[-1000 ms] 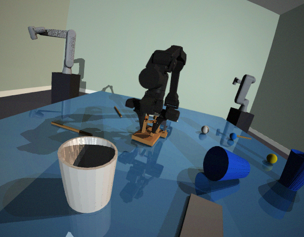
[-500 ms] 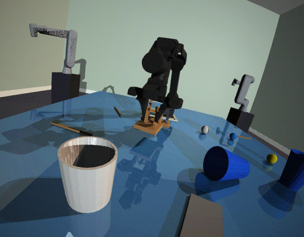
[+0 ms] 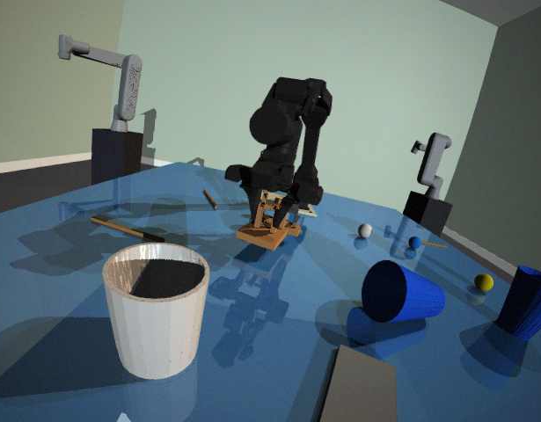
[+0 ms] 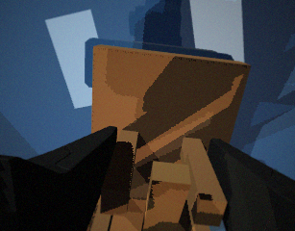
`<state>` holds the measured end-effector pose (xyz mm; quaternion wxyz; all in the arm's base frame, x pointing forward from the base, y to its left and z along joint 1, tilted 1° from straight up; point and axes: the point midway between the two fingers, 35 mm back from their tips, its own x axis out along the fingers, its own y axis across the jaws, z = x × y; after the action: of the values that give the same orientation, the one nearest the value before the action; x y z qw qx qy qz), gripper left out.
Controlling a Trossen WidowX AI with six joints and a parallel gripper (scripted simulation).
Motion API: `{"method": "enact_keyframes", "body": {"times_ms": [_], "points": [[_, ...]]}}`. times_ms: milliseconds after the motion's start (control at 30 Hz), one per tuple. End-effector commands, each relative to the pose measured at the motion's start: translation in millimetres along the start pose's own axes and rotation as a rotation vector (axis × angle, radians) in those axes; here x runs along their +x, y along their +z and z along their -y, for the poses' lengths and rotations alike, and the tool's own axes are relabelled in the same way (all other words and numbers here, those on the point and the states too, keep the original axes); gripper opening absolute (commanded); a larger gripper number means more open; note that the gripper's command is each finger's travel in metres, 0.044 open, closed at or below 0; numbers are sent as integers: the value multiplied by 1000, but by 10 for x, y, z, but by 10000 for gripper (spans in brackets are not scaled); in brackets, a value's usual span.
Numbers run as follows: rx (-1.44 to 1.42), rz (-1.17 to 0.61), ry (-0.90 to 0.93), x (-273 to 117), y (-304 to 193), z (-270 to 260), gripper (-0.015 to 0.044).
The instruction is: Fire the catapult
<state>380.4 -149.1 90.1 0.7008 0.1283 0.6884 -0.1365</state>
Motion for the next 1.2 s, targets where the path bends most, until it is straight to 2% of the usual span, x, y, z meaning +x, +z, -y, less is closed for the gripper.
{"method": "enact_keyframes", "body": {"times_ms": [0,400,600,1067,1167], "points": [[-3,-2,4,69,-8,-9,0],[-4,-3,5,265,-22,-13,0],[0,-1,0,211,-9,-3,0],[0,-1,0,211,-9,-3,368],[0,-1,0,53,18,-3,440]]}}
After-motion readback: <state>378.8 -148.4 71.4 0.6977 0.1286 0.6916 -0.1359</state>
